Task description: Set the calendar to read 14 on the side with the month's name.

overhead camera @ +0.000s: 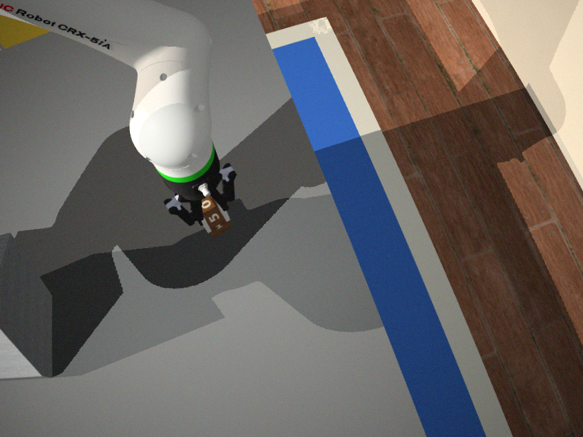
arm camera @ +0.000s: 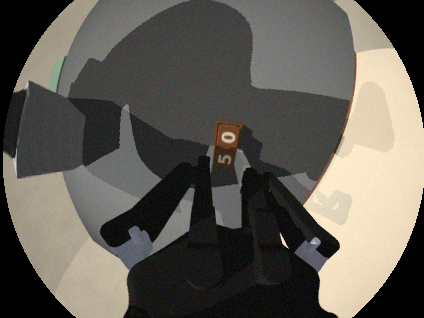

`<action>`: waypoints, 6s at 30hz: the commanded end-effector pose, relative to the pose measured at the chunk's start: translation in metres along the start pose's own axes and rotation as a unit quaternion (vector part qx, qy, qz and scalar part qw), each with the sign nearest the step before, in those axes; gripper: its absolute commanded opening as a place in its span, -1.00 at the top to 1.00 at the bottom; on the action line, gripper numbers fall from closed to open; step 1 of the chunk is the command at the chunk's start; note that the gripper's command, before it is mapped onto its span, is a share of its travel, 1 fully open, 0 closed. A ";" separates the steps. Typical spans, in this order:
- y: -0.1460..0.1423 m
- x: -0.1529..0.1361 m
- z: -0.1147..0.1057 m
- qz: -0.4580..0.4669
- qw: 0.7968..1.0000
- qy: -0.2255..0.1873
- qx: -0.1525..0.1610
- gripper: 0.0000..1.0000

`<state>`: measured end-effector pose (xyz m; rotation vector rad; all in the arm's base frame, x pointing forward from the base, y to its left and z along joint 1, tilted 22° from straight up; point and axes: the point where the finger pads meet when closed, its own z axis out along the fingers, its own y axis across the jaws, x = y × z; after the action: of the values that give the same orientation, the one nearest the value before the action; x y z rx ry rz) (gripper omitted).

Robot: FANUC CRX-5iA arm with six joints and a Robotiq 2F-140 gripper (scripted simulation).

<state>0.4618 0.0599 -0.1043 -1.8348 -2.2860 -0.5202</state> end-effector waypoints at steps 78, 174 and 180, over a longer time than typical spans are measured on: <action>0.000 0.000 -0.101 0.000 1.000 0.000 0.000 -1.00; 0.000 0.000 -0.147 0.000 1.000 0.000 0.000 -1.00; 0.000 0.000 -0.147 0.000 1.000 0.000 0.000 -1.00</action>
<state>0.4488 0.0059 0.0317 -1.8348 -2.2860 -0.5202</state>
